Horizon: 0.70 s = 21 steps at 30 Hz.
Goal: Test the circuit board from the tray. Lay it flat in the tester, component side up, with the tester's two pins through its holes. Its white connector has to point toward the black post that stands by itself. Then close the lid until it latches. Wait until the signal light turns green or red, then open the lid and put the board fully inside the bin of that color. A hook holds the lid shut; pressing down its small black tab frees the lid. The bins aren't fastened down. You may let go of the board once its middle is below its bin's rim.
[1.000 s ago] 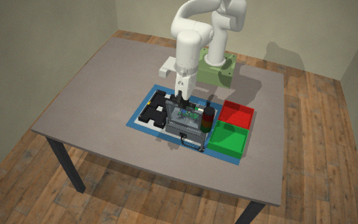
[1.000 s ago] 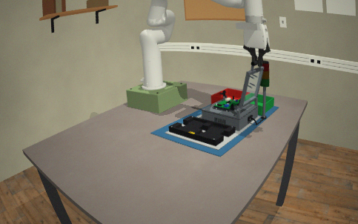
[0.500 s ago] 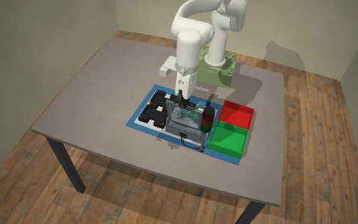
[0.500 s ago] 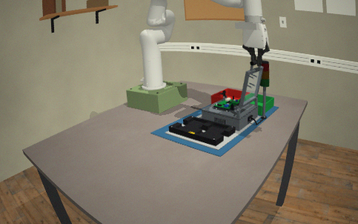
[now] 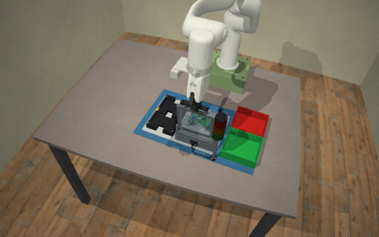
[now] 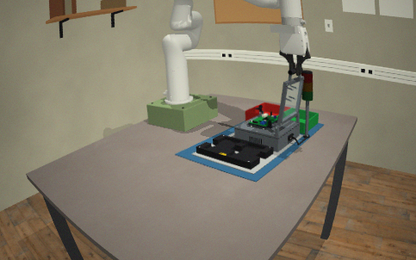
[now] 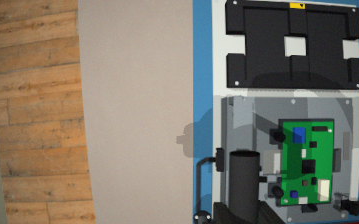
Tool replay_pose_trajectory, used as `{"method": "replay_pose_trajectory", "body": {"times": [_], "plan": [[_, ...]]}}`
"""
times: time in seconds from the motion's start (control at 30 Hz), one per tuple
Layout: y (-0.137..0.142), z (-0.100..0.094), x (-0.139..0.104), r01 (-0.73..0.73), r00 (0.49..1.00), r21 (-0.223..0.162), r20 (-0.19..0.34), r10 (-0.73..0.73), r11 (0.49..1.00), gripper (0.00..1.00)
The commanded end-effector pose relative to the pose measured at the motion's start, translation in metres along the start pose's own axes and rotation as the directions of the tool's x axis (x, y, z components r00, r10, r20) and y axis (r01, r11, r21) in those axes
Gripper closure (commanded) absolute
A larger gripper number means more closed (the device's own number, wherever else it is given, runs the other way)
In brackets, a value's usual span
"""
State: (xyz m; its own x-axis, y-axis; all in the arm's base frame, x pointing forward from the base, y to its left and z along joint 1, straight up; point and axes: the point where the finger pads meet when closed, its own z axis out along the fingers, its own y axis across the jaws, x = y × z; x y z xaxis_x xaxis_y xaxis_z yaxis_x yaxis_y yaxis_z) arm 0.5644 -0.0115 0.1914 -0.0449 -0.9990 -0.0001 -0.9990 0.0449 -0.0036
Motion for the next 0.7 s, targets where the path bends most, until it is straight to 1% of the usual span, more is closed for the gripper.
{"method": "replay_pose_trajectory", "body": {"times": [0.0, 0.23, 0.67], "plan": [[0.004, -0.002, 0.000, 0.000, 1.000, 0.003, 0.000, 0.000, 1.000, 1.00], [0.011, -0.003, 0.000, 0.000, 1.000, 0.003, 0.000, 0.000, 1.000, 1.00], [0.035, -0.004, 0.000, 0.000, 1.000, 0.003, 0.000, 0.000, 1.000, 1.00]]}}
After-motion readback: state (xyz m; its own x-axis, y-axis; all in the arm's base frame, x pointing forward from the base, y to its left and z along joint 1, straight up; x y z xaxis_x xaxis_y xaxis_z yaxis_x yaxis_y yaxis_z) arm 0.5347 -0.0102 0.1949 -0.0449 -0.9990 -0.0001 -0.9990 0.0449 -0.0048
